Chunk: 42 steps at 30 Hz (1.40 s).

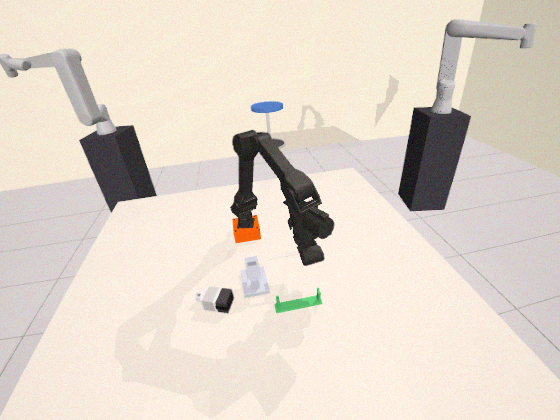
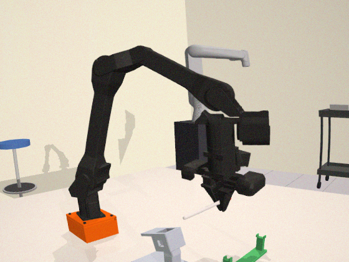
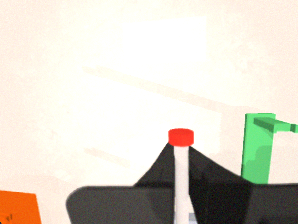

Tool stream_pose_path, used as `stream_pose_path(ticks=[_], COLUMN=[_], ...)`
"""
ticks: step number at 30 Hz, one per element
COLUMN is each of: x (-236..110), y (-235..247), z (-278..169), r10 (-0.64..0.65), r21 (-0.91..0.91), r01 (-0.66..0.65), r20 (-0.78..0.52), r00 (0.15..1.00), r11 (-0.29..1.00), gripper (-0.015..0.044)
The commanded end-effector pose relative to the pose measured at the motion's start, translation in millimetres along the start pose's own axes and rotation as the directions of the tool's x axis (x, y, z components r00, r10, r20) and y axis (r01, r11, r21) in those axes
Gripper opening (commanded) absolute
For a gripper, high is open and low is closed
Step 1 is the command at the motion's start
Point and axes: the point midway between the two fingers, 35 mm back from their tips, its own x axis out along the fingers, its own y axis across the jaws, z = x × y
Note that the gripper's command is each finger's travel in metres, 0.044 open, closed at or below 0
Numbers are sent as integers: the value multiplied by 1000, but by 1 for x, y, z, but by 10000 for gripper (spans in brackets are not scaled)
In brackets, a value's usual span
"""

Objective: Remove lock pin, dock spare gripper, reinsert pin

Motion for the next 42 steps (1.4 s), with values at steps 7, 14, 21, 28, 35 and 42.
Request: stream_pose_path(ticks=[7, 14, 21, 28, 35, 42], x=[-6, -9, -11, -12, -11, -9], y=[-26, -45, -63, -80, -96, -102], z=[13, 22, 30, 37, 44, 46], r10=[-6, -8, -10, -12, -14, -14], r21=[3, 6, 8, 11, 14, 14], r01=[6, 8, 10, 12, 13, 14], r20=[3, 4, 5, 5, 6, 6], r00=[1000, 1000, 1000, 1000, 1000, 1000], r11=[1000, 1000, 1000, 1000, 1000, 1000], gripper=[0, 0, 0, 0, 0, 0])
